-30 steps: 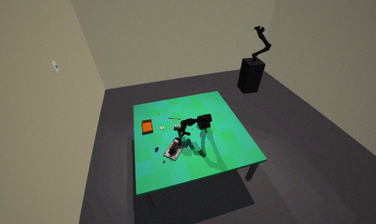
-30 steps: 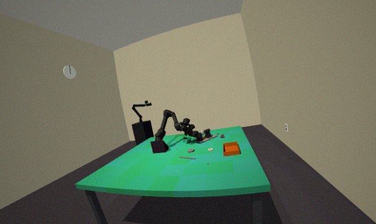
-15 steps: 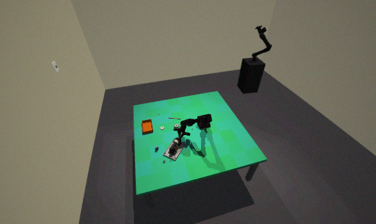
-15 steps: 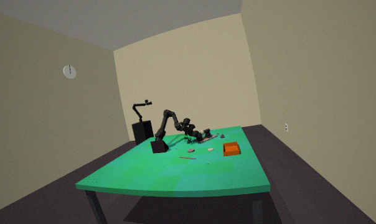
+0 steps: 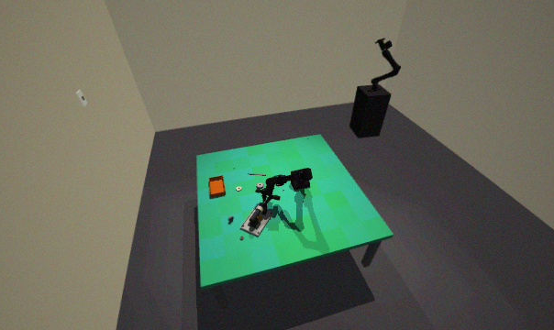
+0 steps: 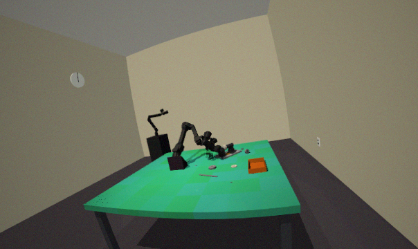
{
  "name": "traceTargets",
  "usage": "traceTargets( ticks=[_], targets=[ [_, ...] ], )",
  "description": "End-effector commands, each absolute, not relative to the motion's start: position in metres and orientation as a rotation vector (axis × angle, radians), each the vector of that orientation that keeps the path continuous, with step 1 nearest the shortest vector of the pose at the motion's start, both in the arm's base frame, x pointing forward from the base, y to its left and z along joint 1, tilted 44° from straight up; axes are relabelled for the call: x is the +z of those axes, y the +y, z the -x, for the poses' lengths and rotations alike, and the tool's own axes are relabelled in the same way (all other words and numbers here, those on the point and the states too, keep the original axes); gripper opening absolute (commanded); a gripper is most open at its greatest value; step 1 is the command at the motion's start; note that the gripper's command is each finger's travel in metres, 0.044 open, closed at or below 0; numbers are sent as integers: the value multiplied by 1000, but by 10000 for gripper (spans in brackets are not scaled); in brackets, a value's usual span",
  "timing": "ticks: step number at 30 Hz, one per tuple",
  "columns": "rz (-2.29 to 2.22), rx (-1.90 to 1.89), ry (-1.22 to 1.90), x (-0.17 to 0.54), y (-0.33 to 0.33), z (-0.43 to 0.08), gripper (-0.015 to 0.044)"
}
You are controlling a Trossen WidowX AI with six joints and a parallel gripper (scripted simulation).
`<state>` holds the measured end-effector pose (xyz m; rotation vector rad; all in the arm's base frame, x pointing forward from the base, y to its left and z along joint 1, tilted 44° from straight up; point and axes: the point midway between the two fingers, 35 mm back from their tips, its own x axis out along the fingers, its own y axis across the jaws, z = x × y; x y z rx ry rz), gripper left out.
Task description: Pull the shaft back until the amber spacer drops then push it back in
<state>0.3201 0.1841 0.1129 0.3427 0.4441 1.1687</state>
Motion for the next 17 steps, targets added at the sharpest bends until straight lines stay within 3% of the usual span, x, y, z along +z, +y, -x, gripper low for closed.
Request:
traceTargets(
  ticks=[1,4,17],
  targets=[
    [-342,1166,437,116,185,-323,0],
    [-342,1166,437,116,185,-323,0],
    [-342,1168,445,113,182,-320,341]
  ],
)
